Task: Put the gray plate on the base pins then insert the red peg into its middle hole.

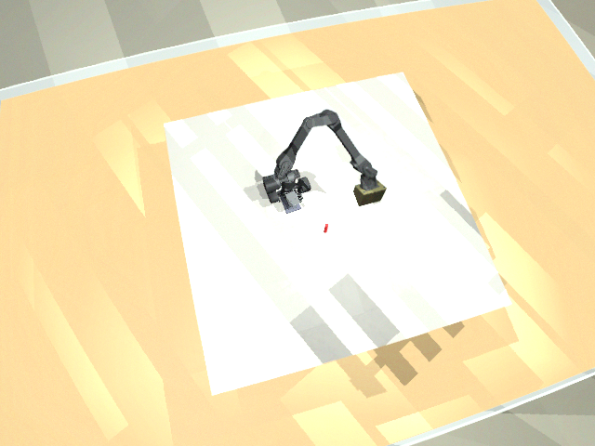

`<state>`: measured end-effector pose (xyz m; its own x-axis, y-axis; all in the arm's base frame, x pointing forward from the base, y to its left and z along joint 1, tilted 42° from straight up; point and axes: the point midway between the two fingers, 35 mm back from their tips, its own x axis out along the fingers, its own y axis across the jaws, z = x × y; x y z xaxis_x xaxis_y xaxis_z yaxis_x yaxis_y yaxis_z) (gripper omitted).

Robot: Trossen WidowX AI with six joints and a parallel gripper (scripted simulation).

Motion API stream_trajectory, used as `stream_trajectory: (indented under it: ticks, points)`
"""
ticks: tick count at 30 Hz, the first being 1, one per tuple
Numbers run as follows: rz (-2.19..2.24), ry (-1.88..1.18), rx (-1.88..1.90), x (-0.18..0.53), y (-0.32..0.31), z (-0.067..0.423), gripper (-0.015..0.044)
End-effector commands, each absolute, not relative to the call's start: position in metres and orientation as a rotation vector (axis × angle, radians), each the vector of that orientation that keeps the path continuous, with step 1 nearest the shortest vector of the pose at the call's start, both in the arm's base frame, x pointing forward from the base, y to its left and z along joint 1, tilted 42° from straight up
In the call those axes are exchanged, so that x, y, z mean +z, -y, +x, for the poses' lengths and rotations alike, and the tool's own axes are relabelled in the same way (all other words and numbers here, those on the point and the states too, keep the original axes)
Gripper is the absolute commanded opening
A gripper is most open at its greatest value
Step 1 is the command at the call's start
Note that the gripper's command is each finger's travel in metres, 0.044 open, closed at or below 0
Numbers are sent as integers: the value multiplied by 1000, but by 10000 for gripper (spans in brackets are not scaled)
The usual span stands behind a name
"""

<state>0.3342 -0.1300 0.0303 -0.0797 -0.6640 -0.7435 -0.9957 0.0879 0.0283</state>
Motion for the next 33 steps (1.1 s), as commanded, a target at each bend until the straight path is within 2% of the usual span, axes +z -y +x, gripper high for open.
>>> stream_trajectory:
  ticks: [1, 9, 18, 33]
  points:
    - [-1631, -1806, 757, 32, 128, 335, 440]
    - [-1630, -1811, 764, 115, 53, 345, 440]
    - [-1622, -1812, 750, 115, 49, 349, 440]
    - [-789, -1684, -296, 57, -30, 324, 440]
